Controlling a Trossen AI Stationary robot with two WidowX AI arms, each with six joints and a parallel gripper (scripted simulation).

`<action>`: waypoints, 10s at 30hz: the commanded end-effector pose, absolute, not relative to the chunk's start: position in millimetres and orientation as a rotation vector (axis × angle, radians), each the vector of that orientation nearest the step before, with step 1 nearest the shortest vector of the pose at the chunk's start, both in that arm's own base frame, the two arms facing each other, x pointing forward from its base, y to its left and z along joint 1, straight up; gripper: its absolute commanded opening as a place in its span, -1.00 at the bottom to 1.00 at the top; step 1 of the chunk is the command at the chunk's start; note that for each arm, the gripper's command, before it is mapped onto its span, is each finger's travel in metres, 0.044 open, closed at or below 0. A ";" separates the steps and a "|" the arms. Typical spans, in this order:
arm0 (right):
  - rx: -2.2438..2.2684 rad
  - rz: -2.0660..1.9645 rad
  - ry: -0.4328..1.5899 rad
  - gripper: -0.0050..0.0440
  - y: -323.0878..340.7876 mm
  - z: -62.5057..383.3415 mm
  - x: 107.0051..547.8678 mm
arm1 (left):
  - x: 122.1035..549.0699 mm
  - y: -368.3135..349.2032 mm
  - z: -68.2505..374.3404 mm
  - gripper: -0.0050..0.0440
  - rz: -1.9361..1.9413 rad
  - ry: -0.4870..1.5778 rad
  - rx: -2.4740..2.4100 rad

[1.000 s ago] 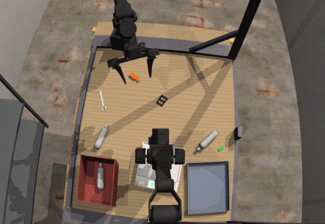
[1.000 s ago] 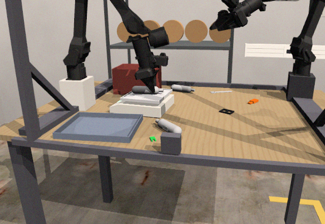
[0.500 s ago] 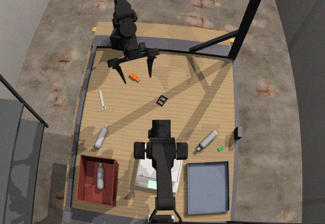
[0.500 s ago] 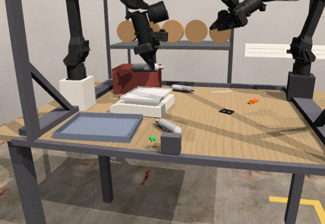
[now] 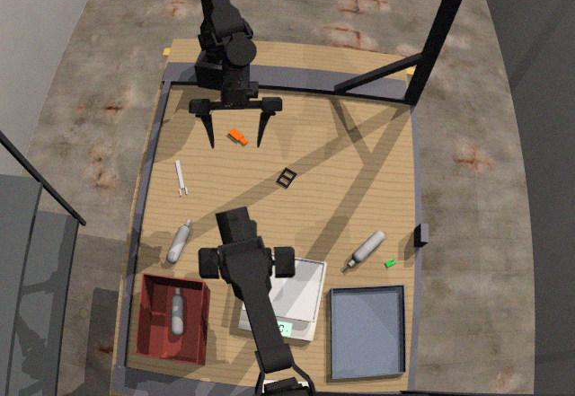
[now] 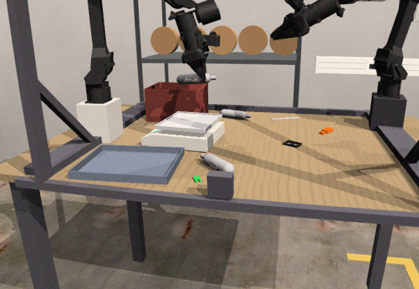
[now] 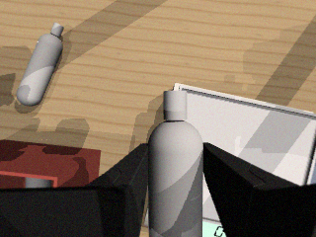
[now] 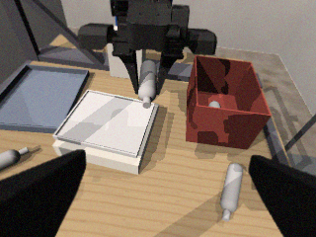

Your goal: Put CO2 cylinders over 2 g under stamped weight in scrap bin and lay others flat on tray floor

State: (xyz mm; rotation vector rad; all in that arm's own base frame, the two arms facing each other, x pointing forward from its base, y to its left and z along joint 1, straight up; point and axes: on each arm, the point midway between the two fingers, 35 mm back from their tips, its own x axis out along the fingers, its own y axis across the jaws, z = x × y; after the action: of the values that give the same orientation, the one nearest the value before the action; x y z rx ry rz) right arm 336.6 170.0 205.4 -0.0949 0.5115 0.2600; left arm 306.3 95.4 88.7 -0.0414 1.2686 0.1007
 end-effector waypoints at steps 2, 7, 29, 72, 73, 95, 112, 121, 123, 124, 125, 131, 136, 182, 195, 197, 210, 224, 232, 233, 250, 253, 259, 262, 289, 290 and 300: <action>-0.051 0.100 0.467 1.00 167.1 207.5 340.9 | 305.6 154.6 102.0 -1.00 0.149 1.214 -0.032; -0.005 -0.056 0.404 1.00 161.8 210.3 340.4 | 275.4 224.4 102.6 -1.00 0.207 1.201 -0.020; 0.048 -0.177 0.326 1.00 157.3 220.8 337.3 | 192.9 272.4 64.5 -1.00 0.042 1.281 -0.009; -0.113 0.124 0.491 1.00 173.9 203.1 353.0 | 205.9 202.4 101.0 1.00 -0.013 1.272 0.032; -0.133 0.172 0.509 1.00 176.0 201.0 353.7 | 209.2 194.4 98.8 1.00 -0.021 1.270 0.037; -0.306 1.051 0.469 1.00 196.9 209.9 326.9 | 303.1 -4.8 47.8 1.00 -0.213 1.225 0.157; -0.303 1.135 0.423 1.00 196.3 216.2 321.0 | 370.8 -166.2 8.8 1.00 -0.362 1.184 0.250; -0.302 1.135 0.425 1.00 196.1 215.2 318.3 | 380.8 -192.5 2.2 1.00 -0.388 1.180 0.266; -0.302 1.135 0.425 1.00 196.1 215.2 318.3 | 380.8 -192.9 2.1 1.00 -0.389 1.181 0.265; -0.302 1.135 0.425 1.00 196.1 215.2 318.3 | 380.8 -192.9 2.1 1.00 -0.389 1.181 0.265; -0.302 1.135 0.425 1.00 196.1 215.2 318.3 | 381.2 -192.3 2.1 1.00 -0.387 1.181 0.264; -0.302 1.135 0.425 1.00 196.1 215.2 318.3 | 379.6 -190.8 4.2 1.00 -0.390 1.177 0.265; -0.302 1.135 0.425 1.00 196.1 215.2 318.3 | 380.0 -190.8 -0.2 0.80 -0.380 1.189 0.258; -0.302 1.135 0.425 1.00 196.1 215.2 318.3 | 391.1 -179.6 -23.9 0.25 1.186 1.126 -1.362; -0.302 1.135 0.425 1.00 196.1 215.2 318.3 | 391.9 -175.7 -29.8 0.25 1.649 0.814 -1.717; -0.302 1.135 0.425 1.00 196.1 215.2 318.3 | 391.7 -175.7 -30.4 0.25 1.700 0.769 -1.754; -0.302 1.135 0.425 1.00 196.1 215.2 318.3 | 385.2 -171.2 -41.2 0.25 1.767 0.722 -1.769; -0.302 1.135 0.425 1.00 196.1 215.2 318.3 | 384.8 -171.9 -59.3 0.25 1.766 0.723 -1.768; -0.302 1.135 0.425 1.00 196.1 215.2 318.3 | 385.6 -172.3 -70.9 0.25 1.764 0.723 -1.770; -0.302 1.135 0.425 1.00 196.1 215.2 318.3 | 385.3 -172.2 -72.5 0.25 1.765 0.723 -1.769; -0.302 1.135 0.425 1.00 196.1 215.2 318.3 | 390.3 -174.8 -63.8 -0.24 1.741 0.724 -1.790; -0.302 1.135 0.425 1.00 196.1 215.2 318.3 | 390.3 -174.8 -63.8 -0.24 1.741 0.724 -1.790; -0.302 1.135 0.425 1.00 196.1 215.2 318.3 | 393.9 -175.8 -52.2 -0.62 1.726 0.720 -1.812; -0.302 1.135 0.425 1.00 196.1 215.2 318.3 | 395.0 -176.4 -32.6 -0.80 1.720 0.720 -1.818; -1.059 1.131 0.070 1.00 197.1 178.0 338.0 | 366.6 -140.7 74.0 -1.00 1.733 0.723 -1.796; -1.120 1.127 0.043 1.00 197.0 176.0 339.4 | 363.5 -135.9 73.9 -1.00 1.733 0.722 -1.796; -1.619 1.079 -0.175 1.00 195.6 160.6 350.4 | 335.1 -92.9 72.1 -1.00 1.735 0.719 -1.792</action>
State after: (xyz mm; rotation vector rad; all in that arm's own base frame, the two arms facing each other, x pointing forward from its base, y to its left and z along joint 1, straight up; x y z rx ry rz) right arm 348.3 194.8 165.5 -1.4851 -0.1162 1.0949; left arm 340.7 -105.1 62.2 -1.7622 0.7205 1.7709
